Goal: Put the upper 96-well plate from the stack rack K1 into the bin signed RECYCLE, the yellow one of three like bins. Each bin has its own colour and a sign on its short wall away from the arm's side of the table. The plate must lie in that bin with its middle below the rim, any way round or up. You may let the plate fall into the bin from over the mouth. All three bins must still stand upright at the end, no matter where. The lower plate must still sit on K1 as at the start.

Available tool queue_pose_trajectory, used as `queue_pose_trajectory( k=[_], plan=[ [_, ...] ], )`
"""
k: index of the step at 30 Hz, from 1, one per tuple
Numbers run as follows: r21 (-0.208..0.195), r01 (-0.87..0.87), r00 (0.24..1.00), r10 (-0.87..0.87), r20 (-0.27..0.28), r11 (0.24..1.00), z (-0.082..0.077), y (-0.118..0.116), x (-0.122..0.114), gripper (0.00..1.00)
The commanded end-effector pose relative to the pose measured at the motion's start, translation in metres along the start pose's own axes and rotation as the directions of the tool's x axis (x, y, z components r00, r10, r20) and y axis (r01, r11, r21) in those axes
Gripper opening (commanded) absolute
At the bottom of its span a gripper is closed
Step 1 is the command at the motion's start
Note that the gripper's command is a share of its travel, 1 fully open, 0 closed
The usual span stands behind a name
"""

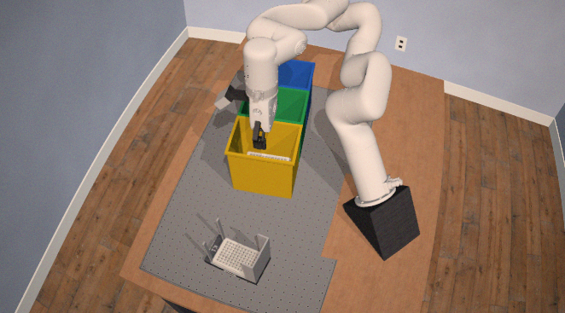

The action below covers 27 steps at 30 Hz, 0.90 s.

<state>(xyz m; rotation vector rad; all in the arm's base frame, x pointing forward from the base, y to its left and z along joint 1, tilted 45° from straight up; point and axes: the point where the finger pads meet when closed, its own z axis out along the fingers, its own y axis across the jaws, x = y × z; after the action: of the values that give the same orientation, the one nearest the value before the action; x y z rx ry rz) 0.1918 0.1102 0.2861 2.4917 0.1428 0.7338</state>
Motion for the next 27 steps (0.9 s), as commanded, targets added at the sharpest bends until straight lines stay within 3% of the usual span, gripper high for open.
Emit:
queue_pose_trajectory(
  k=[1, 19, 27],
  plan=[
    [0.002, -0.001, 1.0, 0.001, -0.002, 1.0, -0.001, 0.0, 0.001, 1.0],
    [0.002, -0.001, 1.0, 0.001, -0.002, 1.0, -0.001, 0.0, 0.001, 1.0],
    [0.002, 0.0, 1.0, 0.0, -0.002, 1.0, -0.022, 0.0, 0.0, 1.0]
  ],
)
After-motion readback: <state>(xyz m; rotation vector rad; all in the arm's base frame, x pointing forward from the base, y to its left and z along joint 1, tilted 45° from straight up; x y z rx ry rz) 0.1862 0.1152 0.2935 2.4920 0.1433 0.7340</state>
